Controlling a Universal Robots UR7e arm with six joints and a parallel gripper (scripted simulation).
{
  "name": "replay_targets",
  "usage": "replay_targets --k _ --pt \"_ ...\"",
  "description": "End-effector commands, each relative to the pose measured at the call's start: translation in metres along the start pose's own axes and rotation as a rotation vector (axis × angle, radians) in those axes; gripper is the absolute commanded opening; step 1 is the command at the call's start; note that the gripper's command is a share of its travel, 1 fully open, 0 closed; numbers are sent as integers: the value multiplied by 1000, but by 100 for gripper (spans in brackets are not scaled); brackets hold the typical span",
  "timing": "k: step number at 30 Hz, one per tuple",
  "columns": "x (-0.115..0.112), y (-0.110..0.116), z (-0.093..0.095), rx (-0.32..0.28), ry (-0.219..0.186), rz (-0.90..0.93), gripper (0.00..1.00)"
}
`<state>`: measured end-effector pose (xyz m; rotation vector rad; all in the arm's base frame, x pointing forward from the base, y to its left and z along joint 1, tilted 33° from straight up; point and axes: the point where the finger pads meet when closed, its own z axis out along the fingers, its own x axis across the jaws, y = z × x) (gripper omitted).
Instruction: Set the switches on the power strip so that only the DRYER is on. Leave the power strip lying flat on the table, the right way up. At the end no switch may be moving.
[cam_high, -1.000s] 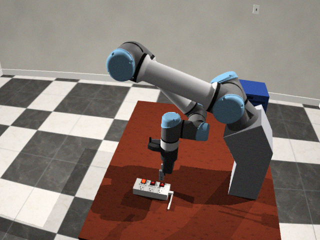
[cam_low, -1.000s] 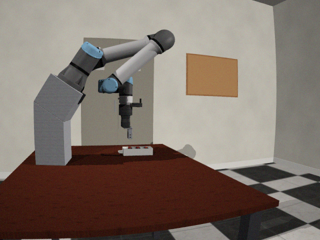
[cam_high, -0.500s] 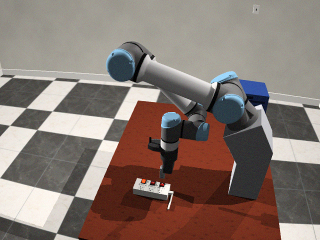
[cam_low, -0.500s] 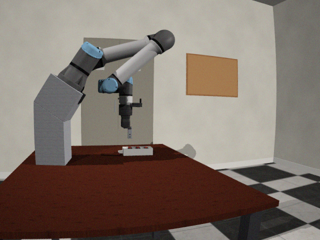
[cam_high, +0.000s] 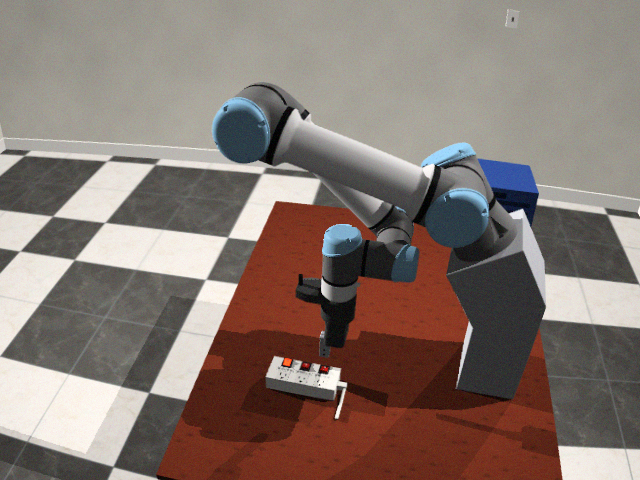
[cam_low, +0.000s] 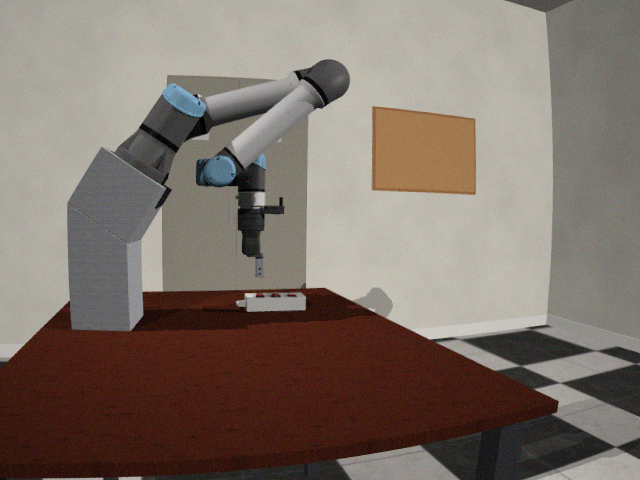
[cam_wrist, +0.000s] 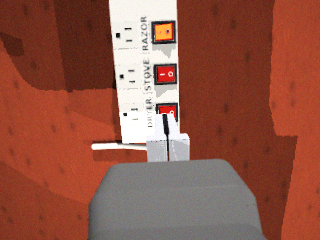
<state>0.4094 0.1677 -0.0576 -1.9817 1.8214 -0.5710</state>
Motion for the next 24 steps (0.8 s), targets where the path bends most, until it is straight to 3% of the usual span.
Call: replay_targets --k 1,24 --pt "0 0 0 1 0 0 0" --pt "0 0 10 1 0 0 0"
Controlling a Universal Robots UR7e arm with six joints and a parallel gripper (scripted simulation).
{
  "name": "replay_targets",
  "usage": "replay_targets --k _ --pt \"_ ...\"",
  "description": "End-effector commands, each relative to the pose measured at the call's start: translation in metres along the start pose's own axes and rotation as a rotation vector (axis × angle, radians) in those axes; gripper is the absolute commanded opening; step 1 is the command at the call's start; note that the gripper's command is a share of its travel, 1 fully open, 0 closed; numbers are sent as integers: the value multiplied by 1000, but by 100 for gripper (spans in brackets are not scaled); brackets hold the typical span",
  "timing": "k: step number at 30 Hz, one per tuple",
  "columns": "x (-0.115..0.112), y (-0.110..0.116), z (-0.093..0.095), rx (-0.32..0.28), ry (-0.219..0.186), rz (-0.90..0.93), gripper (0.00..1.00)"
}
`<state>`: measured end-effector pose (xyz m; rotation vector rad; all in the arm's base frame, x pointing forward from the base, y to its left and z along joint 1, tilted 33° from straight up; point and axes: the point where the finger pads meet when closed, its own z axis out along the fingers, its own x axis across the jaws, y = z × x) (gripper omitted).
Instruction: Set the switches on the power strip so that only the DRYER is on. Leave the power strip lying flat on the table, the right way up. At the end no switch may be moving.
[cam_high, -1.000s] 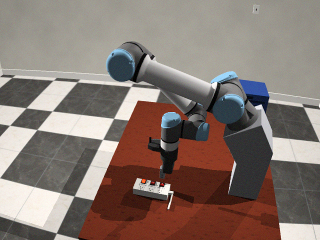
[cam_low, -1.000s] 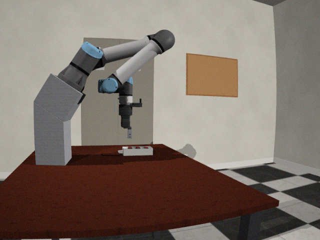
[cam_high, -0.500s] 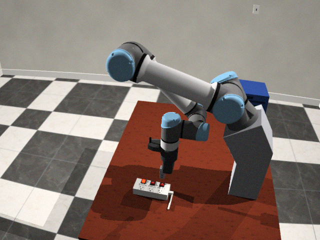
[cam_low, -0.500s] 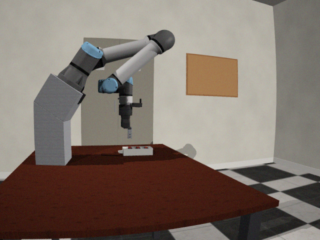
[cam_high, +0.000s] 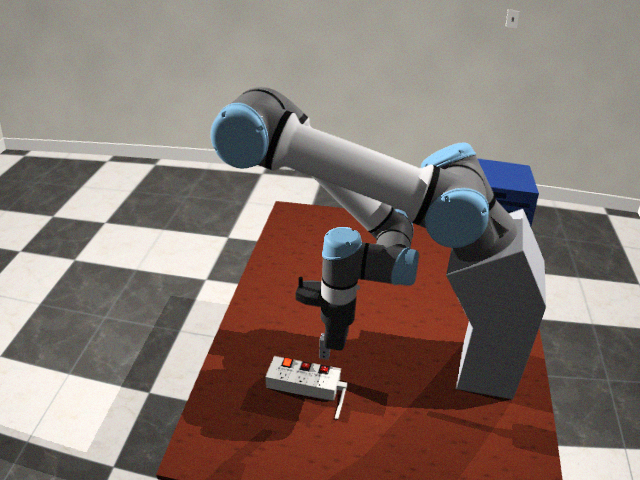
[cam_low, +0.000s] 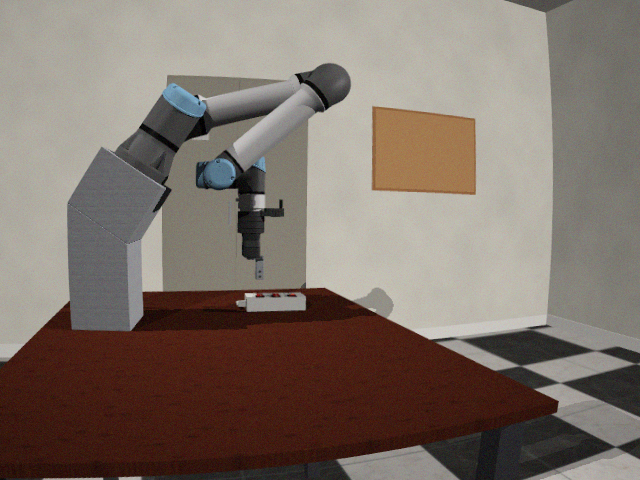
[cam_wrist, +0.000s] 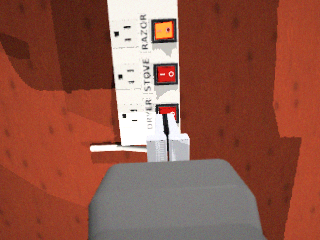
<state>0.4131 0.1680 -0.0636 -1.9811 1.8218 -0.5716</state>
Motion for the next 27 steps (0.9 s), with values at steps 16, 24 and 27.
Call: replay_targets --k 16,24,27 --pt "-1 0 23 1 0 0 0" --pt "-1 0 30 1 0 0 0" --pt "-1 0 33 1 0 0 0"
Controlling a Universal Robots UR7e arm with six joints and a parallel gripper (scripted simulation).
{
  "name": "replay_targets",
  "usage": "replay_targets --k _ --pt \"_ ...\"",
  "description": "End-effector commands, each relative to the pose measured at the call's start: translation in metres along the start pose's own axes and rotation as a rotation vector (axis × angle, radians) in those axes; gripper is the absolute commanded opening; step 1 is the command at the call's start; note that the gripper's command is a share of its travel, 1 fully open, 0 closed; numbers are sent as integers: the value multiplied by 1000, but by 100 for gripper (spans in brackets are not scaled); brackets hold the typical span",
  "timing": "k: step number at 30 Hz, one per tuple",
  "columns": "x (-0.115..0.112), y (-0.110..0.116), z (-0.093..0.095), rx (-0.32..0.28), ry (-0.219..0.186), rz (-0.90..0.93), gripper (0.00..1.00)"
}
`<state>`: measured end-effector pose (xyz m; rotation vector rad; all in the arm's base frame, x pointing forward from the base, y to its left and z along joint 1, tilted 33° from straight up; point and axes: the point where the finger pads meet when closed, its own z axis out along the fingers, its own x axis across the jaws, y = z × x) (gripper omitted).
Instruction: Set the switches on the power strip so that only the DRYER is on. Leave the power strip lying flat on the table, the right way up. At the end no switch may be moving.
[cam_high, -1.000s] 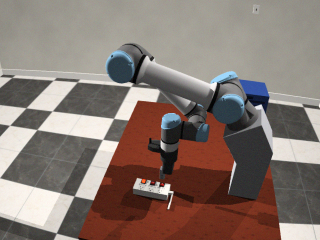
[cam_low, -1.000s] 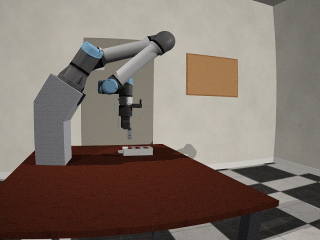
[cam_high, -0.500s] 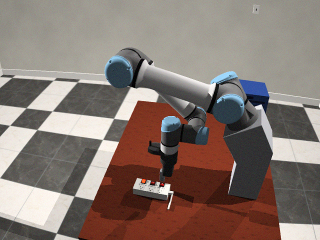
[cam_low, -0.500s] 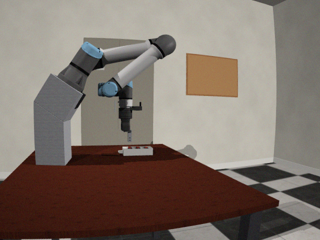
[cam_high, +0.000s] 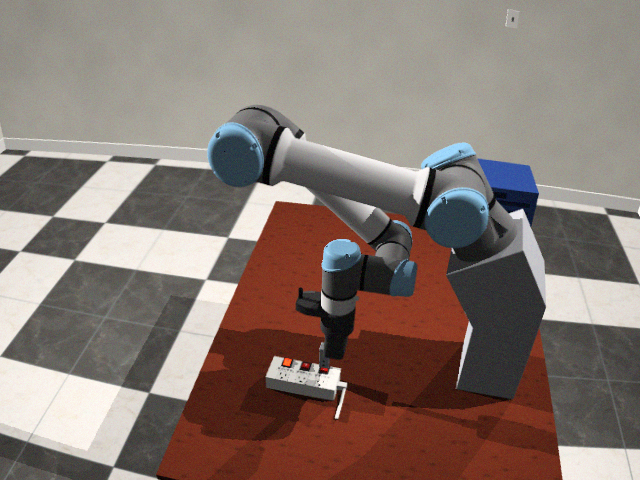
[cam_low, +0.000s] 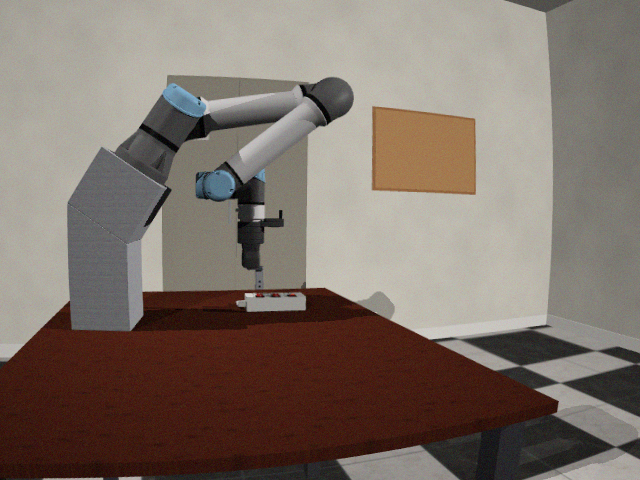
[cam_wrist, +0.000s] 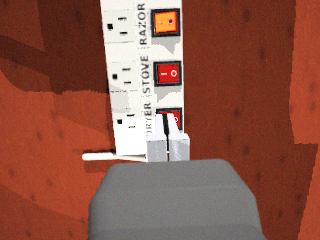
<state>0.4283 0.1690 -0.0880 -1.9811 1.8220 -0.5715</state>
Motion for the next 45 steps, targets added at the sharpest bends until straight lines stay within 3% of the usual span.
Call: replay_targets --k 1,45 --pt "0 0 5 1 0 0 0" --pt "0 0 9 1 0 0 0"
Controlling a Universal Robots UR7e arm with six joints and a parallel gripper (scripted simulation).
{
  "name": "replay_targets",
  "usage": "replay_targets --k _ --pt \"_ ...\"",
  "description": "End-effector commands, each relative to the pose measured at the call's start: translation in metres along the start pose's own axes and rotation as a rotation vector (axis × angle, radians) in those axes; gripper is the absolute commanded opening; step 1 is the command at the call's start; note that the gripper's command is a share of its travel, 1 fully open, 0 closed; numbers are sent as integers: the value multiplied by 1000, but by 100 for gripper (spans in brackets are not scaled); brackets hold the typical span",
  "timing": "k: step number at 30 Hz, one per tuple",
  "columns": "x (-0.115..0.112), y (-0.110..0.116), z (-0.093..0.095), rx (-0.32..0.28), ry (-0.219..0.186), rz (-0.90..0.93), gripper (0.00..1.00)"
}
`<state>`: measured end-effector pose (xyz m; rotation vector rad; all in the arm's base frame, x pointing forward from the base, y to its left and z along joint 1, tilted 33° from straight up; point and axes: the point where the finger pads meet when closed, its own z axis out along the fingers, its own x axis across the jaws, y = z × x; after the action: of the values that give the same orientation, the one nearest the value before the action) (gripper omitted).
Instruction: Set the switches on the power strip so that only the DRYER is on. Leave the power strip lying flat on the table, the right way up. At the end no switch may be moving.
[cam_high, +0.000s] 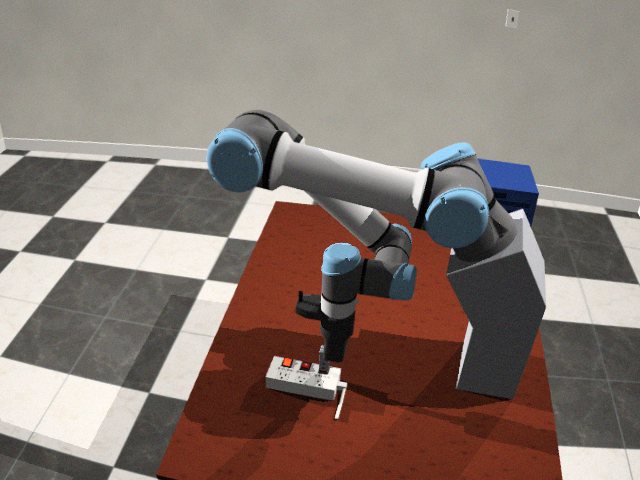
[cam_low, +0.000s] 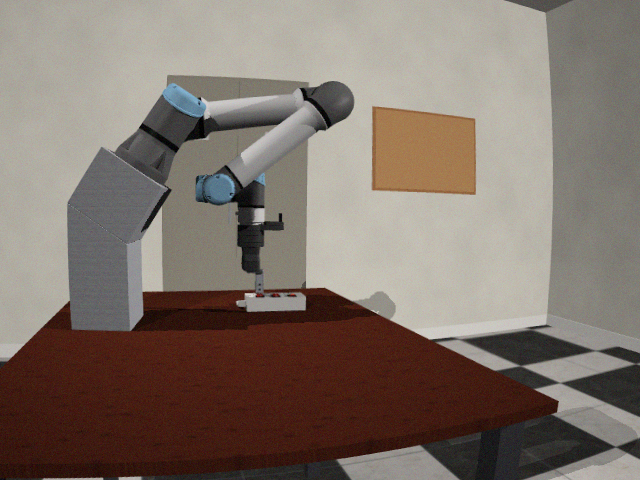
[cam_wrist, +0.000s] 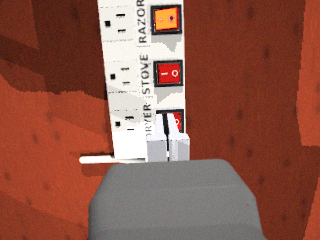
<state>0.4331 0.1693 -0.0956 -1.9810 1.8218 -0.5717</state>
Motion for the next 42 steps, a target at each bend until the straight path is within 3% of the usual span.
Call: replay_targets --k 1,42 --pt "0 0 0 1 0 0 0" --pt "0 0 8 1 0 0 0"
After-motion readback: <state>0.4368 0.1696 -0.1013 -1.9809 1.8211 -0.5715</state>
